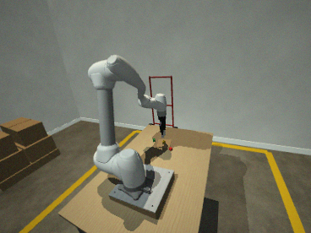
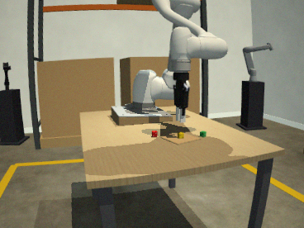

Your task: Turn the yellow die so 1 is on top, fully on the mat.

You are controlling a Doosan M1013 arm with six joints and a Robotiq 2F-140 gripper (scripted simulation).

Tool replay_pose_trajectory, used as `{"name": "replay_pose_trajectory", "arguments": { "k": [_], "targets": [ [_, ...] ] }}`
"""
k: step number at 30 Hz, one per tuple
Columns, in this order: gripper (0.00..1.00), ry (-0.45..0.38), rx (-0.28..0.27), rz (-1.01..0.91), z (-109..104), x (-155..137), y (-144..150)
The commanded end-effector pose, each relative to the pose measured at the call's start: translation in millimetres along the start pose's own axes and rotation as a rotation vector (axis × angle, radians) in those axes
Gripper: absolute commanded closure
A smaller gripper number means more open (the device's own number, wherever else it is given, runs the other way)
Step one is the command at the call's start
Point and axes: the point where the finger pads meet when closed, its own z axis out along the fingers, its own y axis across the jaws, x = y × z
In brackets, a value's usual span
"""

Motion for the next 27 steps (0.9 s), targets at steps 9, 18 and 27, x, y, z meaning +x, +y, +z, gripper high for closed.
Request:
{"name": "replay_pose_trajectory", "arguments": {
  "k": [9, 18, 27],
  "targets": [
    [0.75, 0.242, 0.002, 0.000, 0.1, -3.8, -0.4],
    [0.75, 0.280, -0.004, 0.000, 1.8, -8.4, 0.8],
    [0.75, 0.511, 0.003, 0.001, 2.5, -13.5, -0.7]
  ]
}}
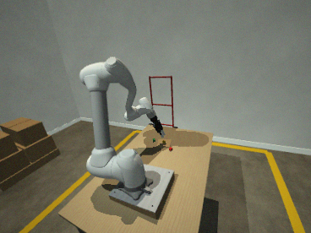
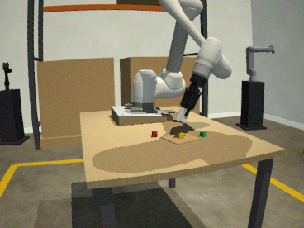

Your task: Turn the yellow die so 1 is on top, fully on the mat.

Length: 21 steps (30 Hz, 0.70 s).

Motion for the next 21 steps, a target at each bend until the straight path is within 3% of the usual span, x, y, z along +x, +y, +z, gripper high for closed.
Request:
{"name": "replay_pose_trajectory", "arguments": {
  "k": [1, 7, 16, 21],
  "targets": [
    [0.75, 0.059, 0.002, 0.005, -0.4, -4.6, 0.0],
    [0.75, 0.074, -0.001, 0.005, 0.2, -5.2, 0.6],
    [0.75, 0.315, 0.000, 0.006, 0.5, -8.8, 0.2],
    [0.75, 0.321, 0.001, 0.006, 1.1, -12.9, 0.0]
  ]
}}
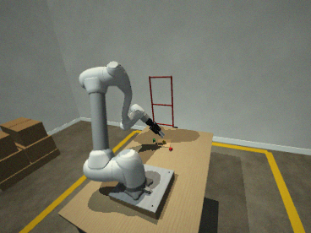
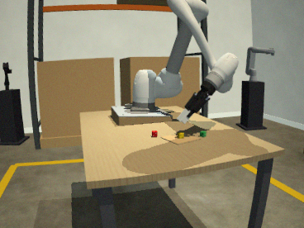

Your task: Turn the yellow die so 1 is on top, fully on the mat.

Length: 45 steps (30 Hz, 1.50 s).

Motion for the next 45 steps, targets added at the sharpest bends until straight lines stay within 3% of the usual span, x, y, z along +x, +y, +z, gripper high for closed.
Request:
{"name": "replay_pose_trajectory", "arguments": {
  "k": [1, 23, 45],
  "targets": [
    [0.75, 0.001, 0.000, 0.000, -0.1, -0.5, 0.1],
    [0.75, 0.001, 0.000, 0.000, 2.3, -2.8, 0.1],
    [0.75, 0.001, 0.000, 0.000, 23.9, -24.4, 0.1]
  ]
}}
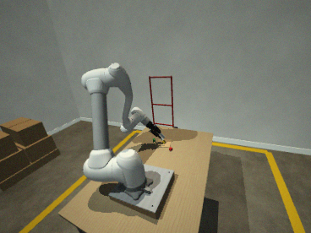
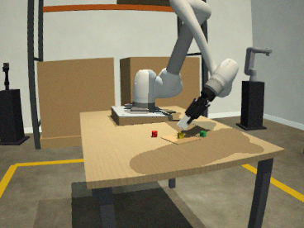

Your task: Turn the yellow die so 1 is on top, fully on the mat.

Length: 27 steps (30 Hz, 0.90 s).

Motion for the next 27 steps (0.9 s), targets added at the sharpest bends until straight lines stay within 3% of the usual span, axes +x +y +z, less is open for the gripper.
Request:
{"name": "replay_pose_trajectory", "arguments": {
  "k": [1, 27],
  "targets": [
    [0.75, 0.000, 0.000, 0.000, 3.8, -3.8, 0.0],
    [0.75, 0.000, 0.000, 0.000, 26.3, -26.3, 0.0]
  ]
}}
